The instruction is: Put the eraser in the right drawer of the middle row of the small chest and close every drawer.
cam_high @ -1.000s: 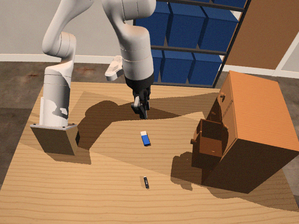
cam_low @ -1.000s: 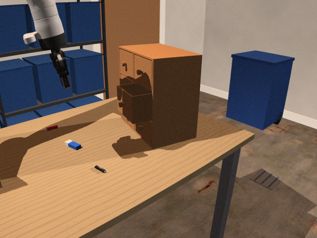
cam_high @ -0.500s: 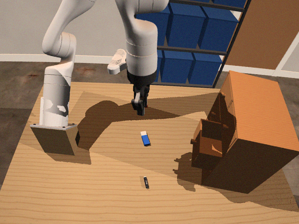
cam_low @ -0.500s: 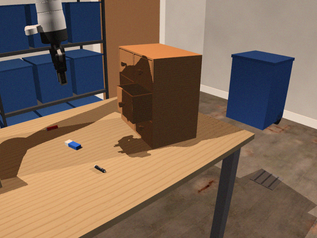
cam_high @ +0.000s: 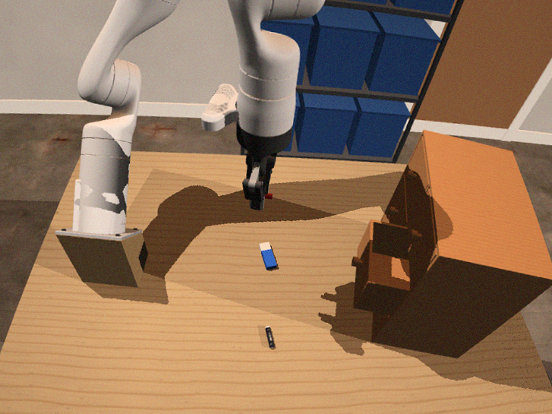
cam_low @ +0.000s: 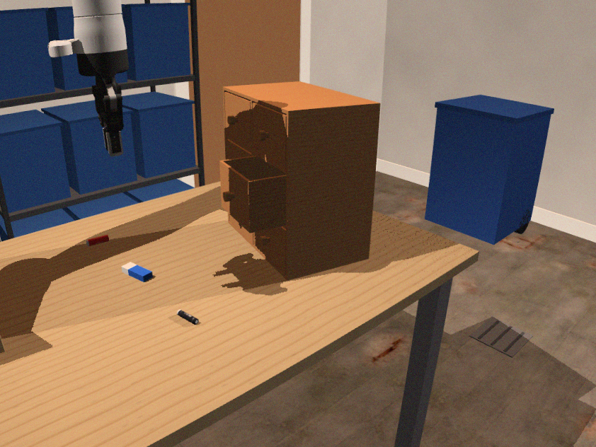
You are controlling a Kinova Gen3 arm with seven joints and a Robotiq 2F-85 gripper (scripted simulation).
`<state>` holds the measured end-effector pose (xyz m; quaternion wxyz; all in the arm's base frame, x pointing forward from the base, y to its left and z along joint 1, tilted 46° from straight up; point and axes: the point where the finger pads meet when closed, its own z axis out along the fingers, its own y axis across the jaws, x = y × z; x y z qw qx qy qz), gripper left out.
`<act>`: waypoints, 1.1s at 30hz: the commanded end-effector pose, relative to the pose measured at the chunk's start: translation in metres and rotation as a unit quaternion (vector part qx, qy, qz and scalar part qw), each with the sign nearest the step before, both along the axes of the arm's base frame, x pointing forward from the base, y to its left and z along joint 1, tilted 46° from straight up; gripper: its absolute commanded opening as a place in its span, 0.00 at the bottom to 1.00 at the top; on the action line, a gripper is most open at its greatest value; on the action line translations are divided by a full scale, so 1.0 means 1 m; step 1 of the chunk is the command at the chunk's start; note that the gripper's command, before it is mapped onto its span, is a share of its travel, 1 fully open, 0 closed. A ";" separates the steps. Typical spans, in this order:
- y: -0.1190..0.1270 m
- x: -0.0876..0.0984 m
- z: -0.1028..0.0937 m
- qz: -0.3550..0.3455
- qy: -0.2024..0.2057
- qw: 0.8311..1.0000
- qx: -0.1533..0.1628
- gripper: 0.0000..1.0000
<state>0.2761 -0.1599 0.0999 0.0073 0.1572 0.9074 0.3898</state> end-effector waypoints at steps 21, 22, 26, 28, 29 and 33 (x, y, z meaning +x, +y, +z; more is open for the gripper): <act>-0.002 -0.002 0.002 0.008 0.007 1.000 0.002 0.33; -0.002 -0.002 0.002 0.008 0.007 1.000 0.002 0.33; -0.002 -0.002 0.002 0.008 0.007 1.000 0.002 0.33; -0.002 -0.002 0.002 0.008 0.007 1.000 0.002 0.33; -0.002 -0.002 0.002 0.008 0.007 1.000 0.002 0.33; -0.002 -0.002 0.002 0.008 0.007 1.000 0.002 0.33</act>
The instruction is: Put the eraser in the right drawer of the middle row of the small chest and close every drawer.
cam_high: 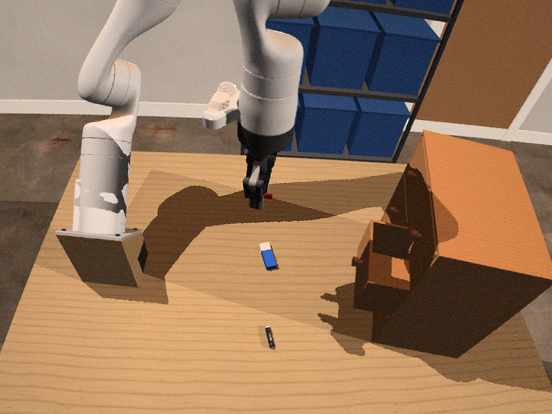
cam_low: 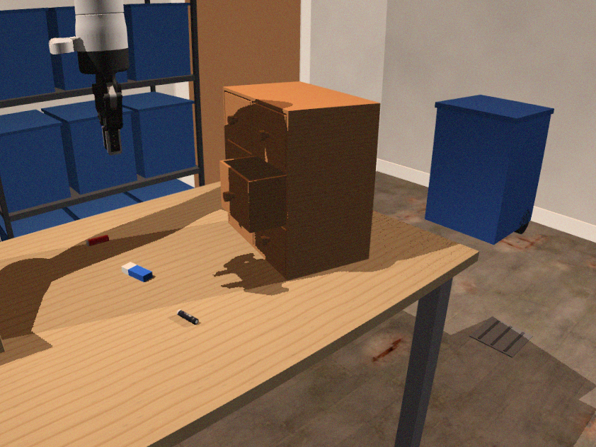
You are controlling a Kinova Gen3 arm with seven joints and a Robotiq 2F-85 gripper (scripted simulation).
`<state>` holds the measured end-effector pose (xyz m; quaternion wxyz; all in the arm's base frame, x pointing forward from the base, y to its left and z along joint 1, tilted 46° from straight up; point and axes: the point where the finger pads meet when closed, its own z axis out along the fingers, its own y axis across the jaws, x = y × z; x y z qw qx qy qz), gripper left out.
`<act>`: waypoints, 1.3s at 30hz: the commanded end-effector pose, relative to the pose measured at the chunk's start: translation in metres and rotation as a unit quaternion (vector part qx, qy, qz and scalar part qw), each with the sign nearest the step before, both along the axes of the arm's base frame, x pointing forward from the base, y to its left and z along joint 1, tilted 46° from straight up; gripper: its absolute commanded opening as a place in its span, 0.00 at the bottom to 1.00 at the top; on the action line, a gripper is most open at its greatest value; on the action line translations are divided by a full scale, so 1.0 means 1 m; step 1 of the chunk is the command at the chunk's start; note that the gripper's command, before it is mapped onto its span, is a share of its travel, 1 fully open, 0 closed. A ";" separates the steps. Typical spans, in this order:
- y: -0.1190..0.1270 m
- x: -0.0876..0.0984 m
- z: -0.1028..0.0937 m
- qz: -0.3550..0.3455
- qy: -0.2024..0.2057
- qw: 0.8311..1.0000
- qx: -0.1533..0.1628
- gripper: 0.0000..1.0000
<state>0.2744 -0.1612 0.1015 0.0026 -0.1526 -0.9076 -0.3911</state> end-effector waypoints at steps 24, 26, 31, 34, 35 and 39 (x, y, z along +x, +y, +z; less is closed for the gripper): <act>0.003 0.001 -0.004 0.018 -0.015 1.000 -0.003 0.33; 0.005 0.002 -0.006 0.027 -0.023 0.999 -0.005 0.33; 0.012 0.004 -0.014 0.062 -0.051 0.997 -0.010 0.33; 0.016 0.005 -0.019 0.080 -0.067 0.995 -0.013 0.33; 0.016 0.005 -0.019 0.080 -0.067 0.995 -0.013 0.33; 0.026 0.008 -0.028 0.123 -0.103 0.987 -0.019 0.33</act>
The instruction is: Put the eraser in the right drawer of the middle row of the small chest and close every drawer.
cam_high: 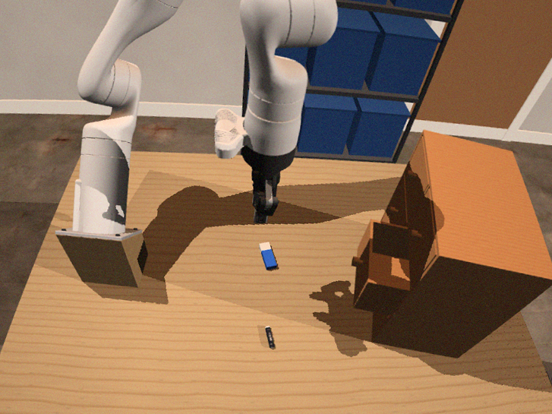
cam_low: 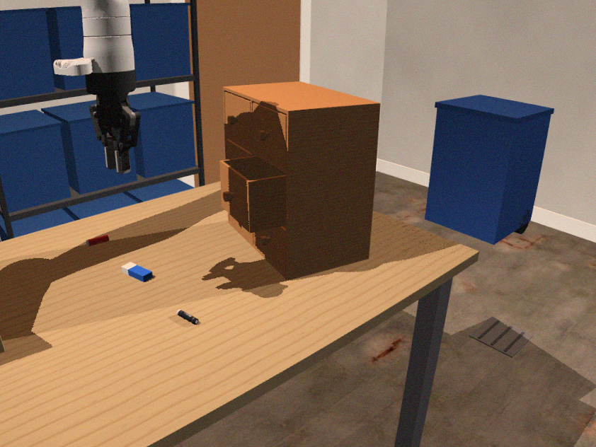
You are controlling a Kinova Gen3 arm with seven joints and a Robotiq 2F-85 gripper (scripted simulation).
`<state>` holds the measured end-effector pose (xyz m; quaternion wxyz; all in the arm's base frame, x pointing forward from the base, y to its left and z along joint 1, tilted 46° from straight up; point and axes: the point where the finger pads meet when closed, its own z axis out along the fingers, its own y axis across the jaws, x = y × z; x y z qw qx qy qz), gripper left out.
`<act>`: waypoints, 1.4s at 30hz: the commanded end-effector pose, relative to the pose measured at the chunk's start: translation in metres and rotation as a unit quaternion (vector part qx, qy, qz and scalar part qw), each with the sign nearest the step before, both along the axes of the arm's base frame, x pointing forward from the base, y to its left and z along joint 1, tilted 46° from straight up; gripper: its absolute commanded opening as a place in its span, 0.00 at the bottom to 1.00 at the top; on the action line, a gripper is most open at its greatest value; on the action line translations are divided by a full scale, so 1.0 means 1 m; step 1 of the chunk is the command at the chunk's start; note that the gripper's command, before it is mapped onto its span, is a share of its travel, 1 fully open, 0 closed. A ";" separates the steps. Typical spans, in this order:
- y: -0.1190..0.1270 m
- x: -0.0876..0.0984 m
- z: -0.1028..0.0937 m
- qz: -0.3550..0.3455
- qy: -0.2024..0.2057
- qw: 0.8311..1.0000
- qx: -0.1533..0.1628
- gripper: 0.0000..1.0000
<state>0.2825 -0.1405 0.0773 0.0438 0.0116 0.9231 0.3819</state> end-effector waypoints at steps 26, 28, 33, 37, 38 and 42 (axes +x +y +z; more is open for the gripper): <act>0.095 0.029 -0.057 0.364 -0.345 0.864 -0.039 0.33; 0.103 0.032 -0.059 0.389 -0.373 0.841 -0.043 0.33; 0.114 0.037 -0.062 0.422 -0.411 0.807 -0.048 0.33; 0.127 0.042 -0.063 0.459 -0.455 0.761 -0.055 0.33; 0.130 0.044 -0.063 0.467 -0.464 0.750 -0.057 0.33; 0.141 0.048 -0.064 0.493 -0.498 0.711 -0.063 0.33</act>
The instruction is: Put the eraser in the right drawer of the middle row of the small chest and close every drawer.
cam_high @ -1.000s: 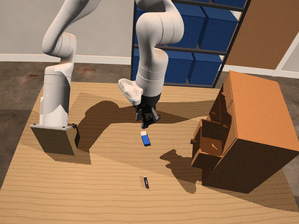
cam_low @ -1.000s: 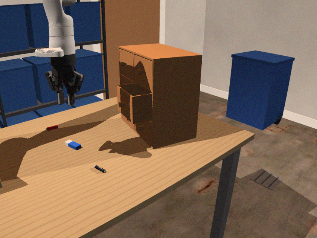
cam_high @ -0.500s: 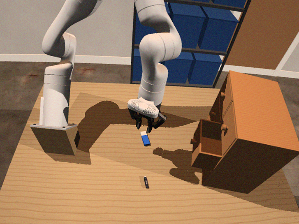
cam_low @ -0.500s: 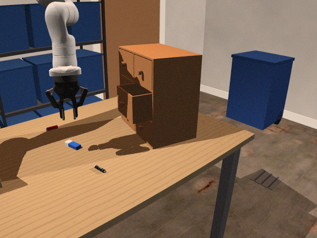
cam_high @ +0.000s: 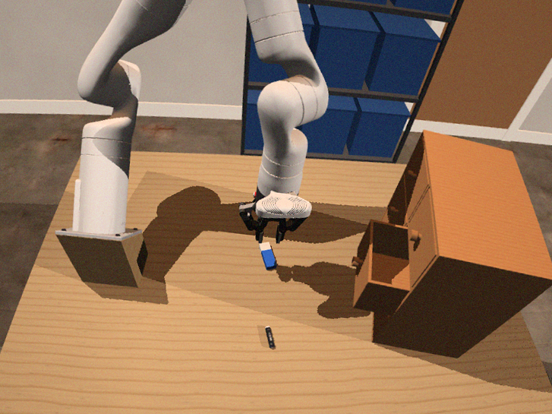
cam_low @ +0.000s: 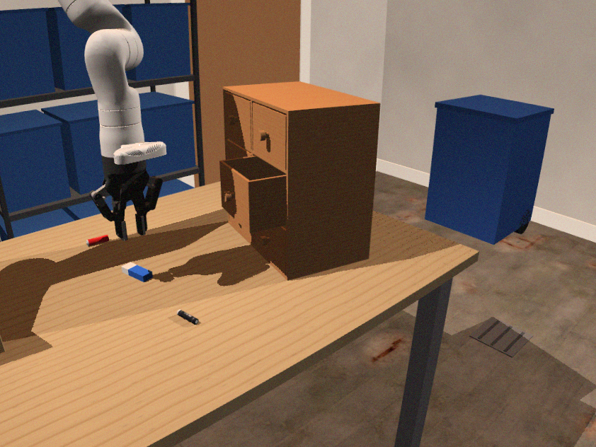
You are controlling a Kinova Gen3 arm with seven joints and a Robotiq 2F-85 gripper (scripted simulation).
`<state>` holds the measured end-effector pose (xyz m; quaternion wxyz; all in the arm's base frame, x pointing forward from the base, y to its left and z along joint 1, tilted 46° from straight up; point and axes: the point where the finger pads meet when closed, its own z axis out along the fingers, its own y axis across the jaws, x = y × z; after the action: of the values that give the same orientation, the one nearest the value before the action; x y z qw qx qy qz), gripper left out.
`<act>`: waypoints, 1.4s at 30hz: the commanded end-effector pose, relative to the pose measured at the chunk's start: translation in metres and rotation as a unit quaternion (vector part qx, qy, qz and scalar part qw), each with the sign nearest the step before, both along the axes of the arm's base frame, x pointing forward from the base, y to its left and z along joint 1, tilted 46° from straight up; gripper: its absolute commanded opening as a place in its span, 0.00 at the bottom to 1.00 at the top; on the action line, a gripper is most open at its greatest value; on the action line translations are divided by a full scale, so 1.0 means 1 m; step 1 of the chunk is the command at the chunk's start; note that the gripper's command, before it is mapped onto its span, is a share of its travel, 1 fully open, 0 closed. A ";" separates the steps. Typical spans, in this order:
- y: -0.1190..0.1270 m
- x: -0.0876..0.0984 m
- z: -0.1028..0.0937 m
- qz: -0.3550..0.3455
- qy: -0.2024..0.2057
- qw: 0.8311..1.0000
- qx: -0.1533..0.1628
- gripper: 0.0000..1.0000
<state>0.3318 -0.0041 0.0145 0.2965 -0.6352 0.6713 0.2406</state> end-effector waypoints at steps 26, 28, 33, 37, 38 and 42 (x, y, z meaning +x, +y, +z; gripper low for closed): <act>0.022 0.007 0.001 0.069 -0.086 0.994 -0.003 0.38; 0.022 0.007 0.001 0.069 -0.086 0.994 -0.003 0.38; 0.022 0.007 0.001 0.069 -0.086 0.994 -0.003 0.38; 0.022 0.007 0.001 0.069 -0.086 0.994 -0.003 0.38; 0.022 0.007 0.001 0.069 -0.086 0.994 -0.003 0.38; 0.022 0.007 0.001 0.069 -0.086 0.994 -0.003 0.38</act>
<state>0.3390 0.0187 0.0151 0.3337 -0.6992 0.5985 0.2037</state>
